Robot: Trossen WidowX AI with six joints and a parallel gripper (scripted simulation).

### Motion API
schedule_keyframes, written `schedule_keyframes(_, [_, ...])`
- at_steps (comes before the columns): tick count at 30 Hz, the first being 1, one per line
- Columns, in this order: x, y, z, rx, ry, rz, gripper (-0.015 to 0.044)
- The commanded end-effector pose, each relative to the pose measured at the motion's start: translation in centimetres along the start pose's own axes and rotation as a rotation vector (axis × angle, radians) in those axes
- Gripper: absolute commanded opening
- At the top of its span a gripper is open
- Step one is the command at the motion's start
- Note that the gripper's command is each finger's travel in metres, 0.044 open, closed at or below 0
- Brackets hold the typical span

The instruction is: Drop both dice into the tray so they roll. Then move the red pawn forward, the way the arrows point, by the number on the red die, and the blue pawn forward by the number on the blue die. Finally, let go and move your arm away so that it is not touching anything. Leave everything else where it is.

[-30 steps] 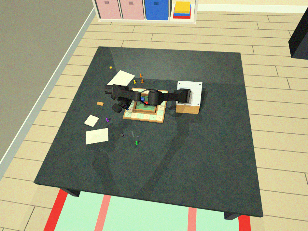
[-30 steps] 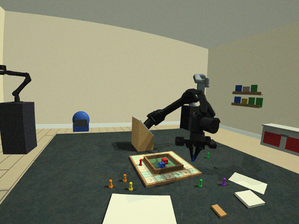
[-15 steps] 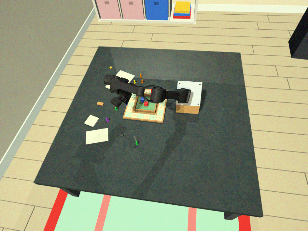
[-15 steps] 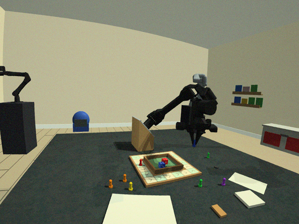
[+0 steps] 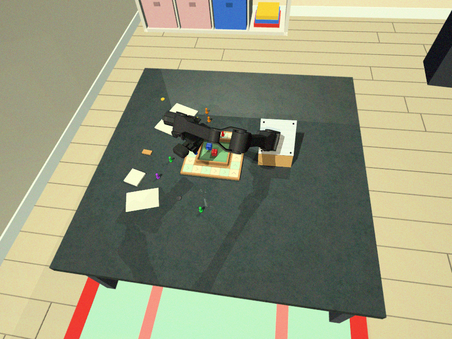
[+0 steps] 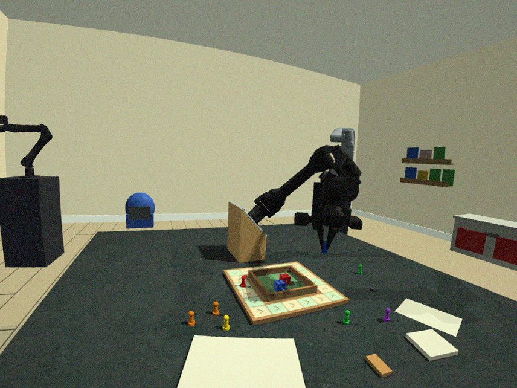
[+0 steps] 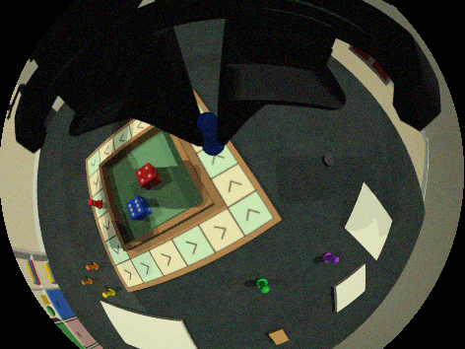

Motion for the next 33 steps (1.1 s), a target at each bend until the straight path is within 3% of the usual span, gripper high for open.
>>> schedule_keyframes(1, [-0.8, -1.1, 0.4, 0.0, -0.005, -0.004, 0.0])
schedule_keyframes(33, [-7.4, -10.3, 4.4, 0.003, -0.006, 0.0, 0.0])
Point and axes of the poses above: the point midway between the two fingers, 35 mm back from their tips, its own z axis out along the fingers, its own x axis across the jaws, y = z × x, the point moved 2 cm from there along -z, back along the fingers, and after that the axes turned 5 degrees about -z, right-handed, at the moved point
